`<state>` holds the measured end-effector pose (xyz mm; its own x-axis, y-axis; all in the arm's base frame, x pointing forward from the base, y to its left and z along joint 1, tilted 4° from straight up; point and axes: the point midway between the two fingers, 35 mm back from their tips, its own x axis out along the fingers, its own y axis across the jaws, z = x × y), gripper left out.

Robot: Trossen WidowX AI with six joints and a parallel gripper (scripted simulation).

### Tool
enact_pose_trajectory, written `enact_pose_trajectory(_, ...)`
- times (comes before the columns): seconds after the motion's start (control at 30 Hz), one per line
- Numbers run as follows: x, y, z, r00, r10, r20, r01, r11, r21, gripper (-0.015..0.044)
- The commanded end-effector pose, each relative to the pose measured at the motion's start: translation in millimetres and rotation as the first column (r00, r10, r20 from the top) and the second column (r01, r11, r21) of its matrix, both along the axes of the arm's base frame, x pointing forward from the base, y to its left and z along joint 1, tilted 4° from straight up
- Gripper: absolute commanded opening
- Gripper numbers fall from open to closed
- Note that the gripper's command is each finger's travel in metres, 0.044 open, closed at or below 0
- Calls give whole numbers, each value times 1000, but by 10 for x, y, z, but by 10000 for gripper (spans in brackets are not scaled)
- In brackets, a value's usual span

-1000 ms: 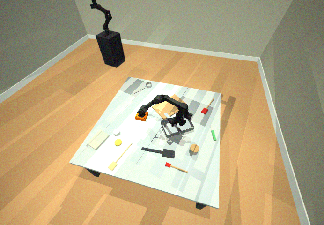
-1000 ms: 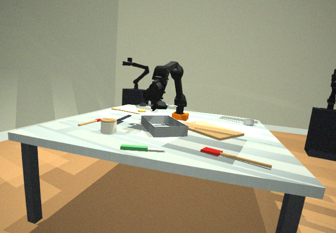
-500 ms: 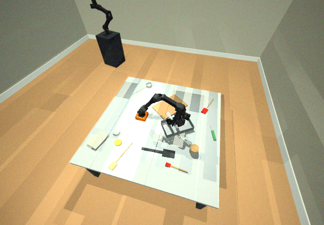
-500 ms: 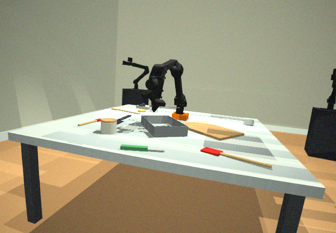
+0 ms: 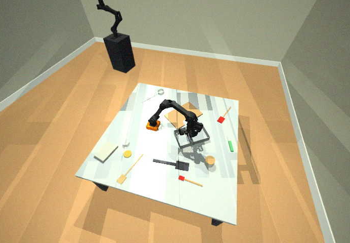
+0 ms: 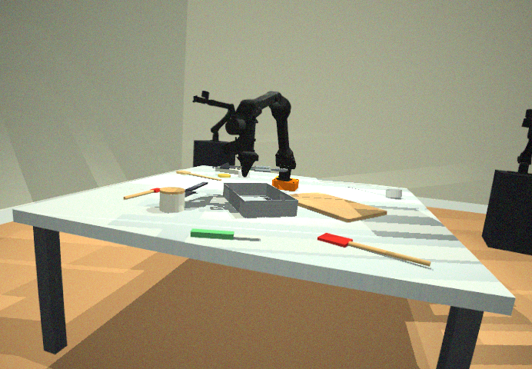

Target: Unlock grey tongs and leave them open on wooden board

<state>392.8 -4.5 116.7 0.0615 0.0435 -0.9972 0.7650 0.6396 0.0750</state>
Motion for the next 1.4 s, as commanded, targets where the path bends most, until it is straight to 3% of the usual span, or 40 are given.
enact_pose_trajectory(0.0, 1, 11, 1, 1000, -9, 7, 9, 1000, 15, -150)
enact_pose_trajectory(0.17, -10, 111, 38, 998, 55, 5, -55, 998, 1, -150)
enact_pose_trajectory(0.43, -103, 618, 223, 945, 325, 17, -325, 946, -13, -150)
enact_pose_trajectory(0.93, -478, 1494, 565, 658, 753, 33, -751, 658, -48, -150)
enact_pose_trajectory(1.1, -614, 1701, 653, 548, 836, 34, -834, 549, -58, -150)
enact_pose_trajectory(1.37, -652, 1759, 657, 516, 856, 34, -854, 517, -61, -150)
